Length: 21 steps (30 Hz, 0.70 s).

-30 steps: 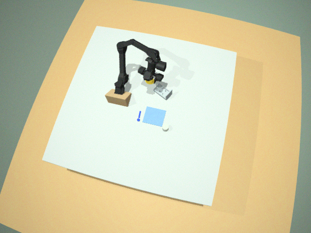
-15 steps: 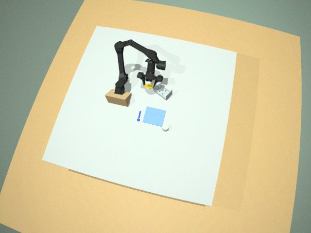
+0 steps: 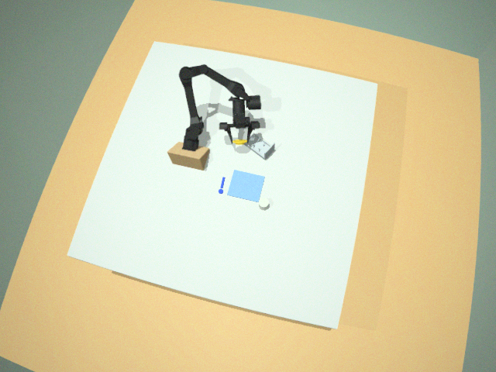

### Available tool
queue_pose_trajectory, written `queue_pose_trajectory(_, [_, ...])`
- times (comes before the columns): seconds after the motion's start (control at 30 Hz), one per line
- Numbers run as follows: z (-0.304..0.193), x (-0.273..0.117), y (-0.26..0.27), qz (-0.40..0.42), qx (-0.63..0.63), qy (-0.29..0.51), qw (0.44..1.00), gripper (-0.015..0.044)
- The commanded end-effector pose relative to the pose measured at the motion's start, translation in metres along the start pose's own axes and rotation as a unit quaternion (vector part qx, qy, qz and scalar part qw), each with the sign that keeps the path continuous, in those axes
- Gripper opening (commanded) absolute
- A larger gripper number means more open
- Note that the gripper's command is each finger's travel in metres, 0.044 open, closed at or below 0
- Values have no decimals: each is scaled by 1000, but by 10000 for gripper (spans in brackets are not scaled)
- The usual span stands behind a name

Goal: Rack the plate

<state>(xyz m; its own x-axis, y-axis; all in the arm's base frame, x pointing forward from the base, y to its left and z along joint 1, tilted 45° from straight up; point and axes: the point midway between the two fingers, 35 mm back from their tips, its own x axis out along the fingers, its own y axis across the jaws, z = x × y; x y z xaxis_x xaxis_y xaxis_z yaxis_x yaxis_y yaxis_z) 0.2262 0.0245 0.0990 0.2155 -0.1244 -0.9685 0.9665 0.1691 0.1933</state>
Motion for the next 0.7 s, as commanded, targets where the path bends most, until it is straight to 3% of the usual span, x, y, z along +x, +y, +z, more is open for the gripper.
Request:
queue_pose_trajectory(0.0, [-1, 1, 4, 33, -22, -40, 998, 0])
queue_pose_trajectory(0.67, [-15, -7, 18, 189, -99, -190, 958, 0])
